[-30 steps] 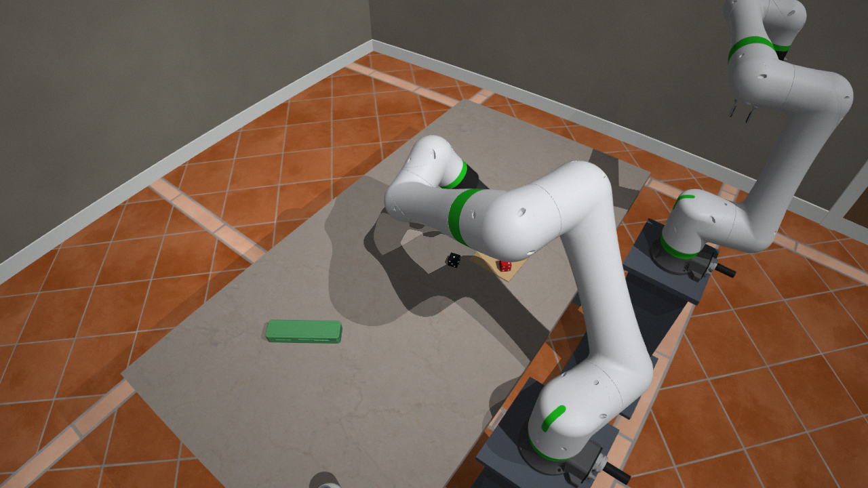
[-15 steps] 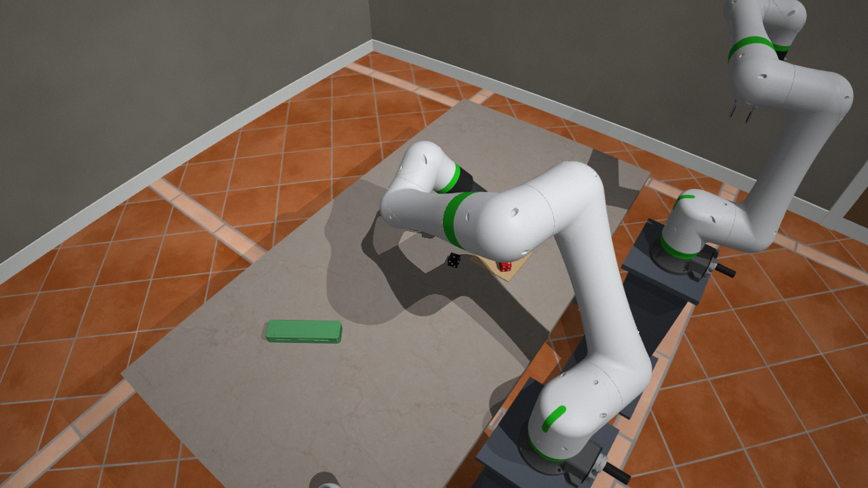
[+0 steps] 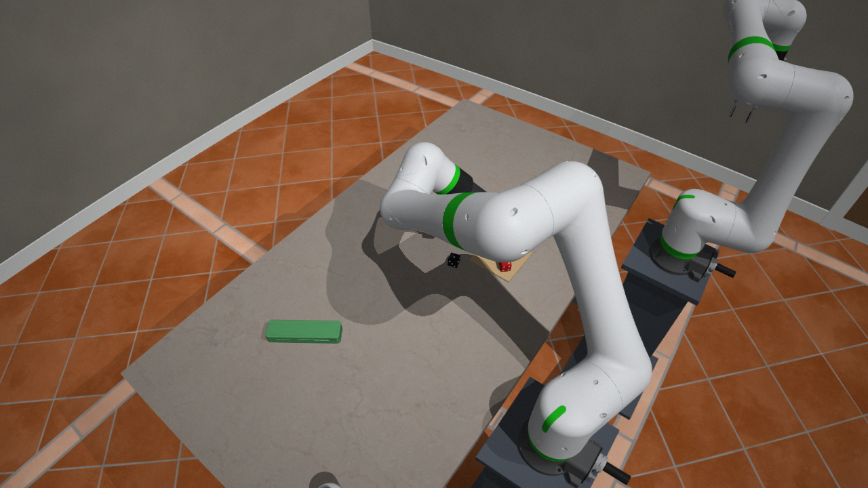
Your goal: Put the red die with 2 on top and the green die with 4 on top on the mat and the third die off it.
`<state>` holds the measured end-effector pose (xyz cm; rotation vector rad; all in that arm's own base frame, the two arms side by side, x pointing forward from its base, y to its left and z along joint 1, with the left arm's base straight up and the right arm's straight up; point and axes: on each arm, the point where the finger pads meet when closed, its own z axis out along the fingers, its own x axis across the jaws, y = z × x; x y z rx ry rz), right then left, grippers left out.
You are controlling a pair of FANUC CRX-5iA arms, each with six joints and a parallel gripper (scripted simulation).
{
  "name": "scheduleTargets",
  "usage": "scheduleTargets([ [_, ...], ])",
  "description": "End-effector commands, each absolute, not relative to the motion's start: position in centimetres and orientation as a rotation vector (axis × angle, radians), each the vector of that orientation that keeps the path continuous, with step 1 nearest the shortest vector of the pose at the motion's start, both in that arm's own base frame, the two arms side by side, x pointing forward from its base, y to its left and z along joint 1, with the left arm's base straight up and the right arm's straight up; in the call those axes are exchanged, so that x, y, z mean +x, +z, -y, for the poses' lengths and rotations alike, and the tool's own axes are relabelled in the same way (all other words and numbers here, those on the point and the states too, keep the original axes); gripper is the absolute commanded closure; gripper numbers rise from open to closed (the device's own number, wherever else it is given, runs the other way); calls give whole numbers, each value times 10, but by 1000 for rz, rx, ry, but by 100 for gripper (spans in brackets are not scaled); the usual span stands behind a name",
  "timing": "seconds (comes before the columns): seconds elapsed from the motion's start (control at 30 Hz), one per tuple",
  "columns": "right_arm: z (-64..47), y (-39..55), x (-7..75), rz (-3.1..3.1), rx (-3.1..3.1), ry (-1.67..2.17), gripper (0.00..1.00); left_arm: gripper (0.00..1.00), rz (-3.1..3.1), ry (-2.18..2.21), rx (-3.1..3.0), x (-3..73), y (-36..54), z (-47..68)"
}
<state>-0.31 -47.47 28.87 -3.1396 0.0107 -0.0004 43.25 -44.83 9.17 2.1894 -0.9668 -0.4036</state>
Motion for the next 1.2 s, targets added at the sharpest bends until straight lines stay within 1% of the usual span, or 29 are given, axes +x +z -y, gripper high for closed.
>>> scheduleTargets([
  [0.0, 475, 290, -3, -11, -3142, 0, 0, 13, 967, -401, 2189, 433, 90, 449],
  [1.17, 475, 290, -3, -11, -3142, 0, 0, 13, 967, -401, 2189, 433, 36, 449],
])
